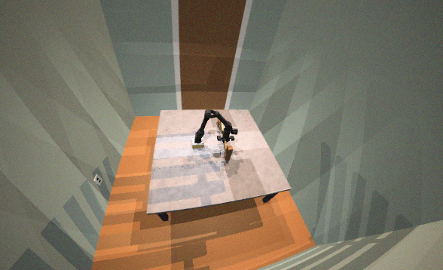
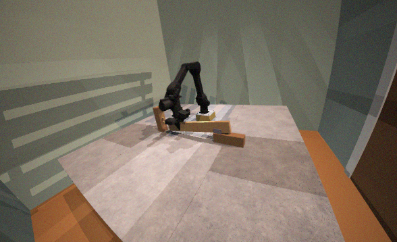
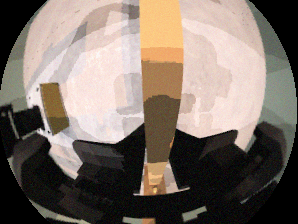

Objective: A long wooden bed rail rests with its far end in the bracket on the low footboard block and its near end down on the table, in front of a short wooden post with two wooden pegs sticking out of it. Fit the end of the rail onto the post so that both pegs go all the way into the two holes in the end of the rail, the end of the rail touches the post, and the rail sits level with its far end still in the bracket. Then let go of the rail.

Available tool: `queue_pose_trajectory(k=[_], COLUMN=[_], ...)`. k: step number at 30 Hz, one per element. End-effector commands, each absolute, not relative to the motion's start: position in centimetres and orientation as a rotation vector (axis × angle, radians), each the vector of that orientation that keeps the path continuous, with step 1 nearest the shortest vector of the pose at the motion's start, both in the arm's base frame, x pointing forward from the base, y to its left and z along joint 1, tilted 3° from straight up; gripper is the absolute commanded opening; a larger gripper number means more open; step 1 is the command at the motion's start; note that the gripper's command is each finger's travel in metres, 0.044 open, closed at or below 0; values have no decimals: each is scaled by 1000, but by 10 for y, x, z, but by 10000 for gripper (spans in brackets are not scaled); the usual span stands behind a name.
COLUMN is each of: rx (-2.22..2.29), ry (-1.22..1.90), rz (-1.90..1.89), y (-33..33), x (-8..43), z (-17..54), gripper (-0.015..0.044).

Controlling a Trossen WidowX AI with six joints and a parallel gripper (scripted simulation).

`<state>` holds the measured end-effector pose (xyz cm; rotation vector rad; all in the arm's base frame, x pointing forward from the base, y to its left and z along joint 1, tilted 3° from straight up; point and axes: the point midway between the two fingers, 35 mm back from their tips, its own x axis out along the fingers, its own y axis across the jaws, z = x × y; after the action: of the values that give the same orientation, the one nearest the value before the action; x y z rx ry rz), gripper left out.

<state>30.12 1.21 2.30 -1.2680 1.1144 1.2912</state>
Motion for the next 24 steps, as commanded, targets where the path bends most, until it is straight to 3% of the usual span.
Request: queue_pose_trajectory(k=[1,24], rx=[-1271,-1271], ry=[1098,1098], rz=[1286,1286], y=[13,13], x=[305,306], z=[30,41], gripper=[0,0])
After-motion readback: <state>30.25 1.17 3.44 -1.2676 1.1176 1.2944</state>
